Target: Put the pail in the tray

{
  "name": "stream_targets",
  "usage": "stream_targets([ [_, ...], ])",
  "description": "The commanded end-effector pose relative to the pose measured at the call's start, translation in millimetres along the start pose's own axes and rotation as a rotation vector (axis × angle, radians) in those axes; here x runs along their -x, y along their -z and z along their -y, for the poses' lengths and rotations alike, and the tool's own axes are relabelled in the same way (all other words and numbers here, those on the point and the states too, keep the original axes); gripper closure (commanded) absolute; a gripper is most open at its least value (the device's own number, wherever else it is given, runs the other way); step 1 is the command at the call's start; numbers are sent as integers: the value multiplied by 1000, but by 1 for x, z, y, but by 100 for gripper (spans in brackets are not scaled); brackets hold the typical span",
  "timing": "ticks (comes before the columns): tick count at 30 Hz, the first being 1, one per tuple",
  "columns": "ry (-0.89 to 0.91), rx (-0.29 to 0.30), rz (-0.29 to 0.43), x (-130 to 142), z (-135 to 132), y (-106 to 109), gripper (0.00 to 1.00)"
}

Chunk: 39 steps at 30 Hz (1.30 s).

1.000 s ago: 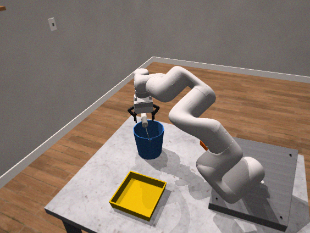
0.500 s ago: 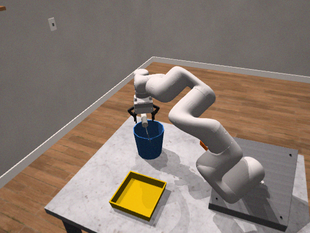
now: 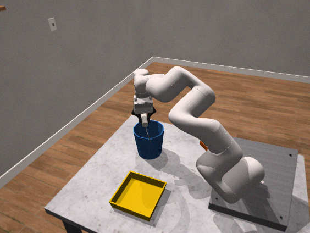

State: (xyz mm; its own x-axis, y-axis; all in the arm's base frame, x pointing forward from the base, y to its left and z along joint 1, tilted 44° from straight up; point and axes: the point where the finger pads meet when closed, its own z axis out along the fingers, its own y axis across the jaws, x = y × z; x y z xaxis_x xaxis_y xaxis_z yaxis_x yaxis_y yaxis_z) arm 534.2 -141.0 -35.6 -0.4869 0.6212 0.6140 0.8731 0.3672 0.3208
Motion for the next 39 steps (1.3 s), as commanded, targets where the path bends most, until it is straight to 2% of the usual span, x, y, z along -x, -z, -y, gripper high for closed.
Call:
stream_targets([
  [1,0,2,5,1,0,3,100],
  [39,0,2,5,1,0,7,100],
])
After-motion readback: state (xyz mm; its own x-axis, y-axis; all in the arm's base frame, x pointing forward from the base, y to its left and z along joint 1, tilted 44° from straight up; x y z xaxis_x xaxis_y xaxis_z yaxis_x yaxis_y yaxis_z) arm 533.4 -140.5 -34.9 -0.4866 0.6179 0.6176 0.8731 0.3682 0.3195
